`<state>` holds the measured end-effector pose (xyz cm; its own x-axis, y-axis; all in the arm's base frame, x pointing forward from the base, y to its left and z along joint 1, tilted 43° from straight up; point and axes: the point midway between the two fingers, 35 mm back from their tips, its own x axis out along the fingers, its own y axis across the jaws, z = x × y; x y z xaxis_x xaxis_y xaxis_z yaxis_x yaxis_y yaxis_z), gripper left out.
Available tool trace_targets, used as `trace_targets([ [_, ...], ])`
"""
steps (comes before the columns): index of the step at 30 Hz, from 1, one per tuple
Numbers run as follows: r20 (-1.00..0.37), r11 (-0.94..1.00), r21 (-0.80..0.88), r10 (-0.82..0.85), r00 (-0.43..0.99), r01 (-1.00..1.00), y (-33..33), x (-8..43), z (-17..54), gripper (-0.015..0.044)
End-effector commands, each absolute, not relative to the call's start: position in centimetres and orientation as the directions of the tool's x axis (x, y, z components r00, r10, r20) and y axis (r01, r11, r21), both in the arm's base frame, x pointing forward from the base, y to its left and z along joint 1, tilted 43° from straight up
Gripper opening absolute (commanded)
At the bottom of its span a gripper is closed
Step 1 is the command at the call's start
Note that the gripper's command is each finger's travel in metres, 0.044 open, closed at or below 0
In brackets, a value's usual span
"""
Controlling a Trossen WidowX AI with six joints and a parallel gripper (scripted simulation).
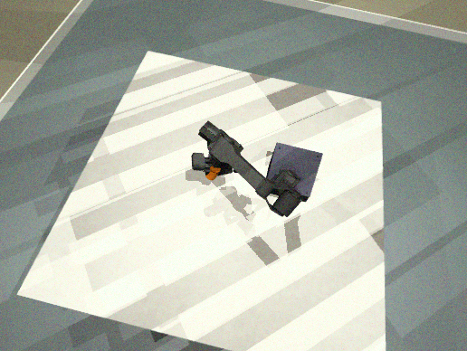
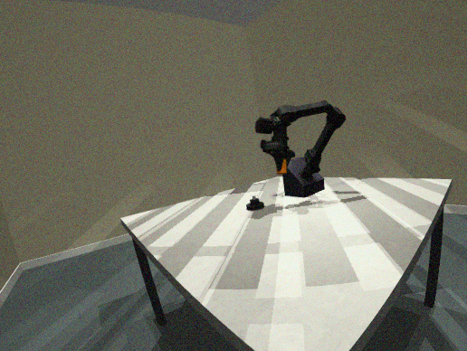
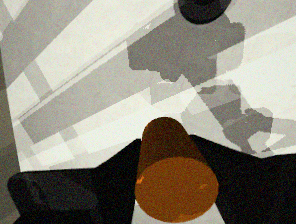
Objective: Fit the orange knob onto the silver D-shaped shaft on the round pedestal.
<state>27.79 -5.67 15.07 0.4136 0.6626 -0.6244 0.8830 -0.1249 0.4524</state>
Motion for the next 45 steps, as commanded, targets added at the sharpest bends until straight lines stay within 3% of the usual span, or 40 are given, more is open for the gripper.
trace_targets([
  [1,-0.578,-0.185,0.516,0.645,0.500,0.836,-6.4,27.1,15.7,0.0000],
  [25,-0.237,-0.491,0.737,0.458,0.857,0.466,-9.8,23.1,18.8,0.0000],
  [45,-0.160,-0.536,0.758,0.400,0.902,0.372,-10.0,22.8,18.8,0.0000],
])
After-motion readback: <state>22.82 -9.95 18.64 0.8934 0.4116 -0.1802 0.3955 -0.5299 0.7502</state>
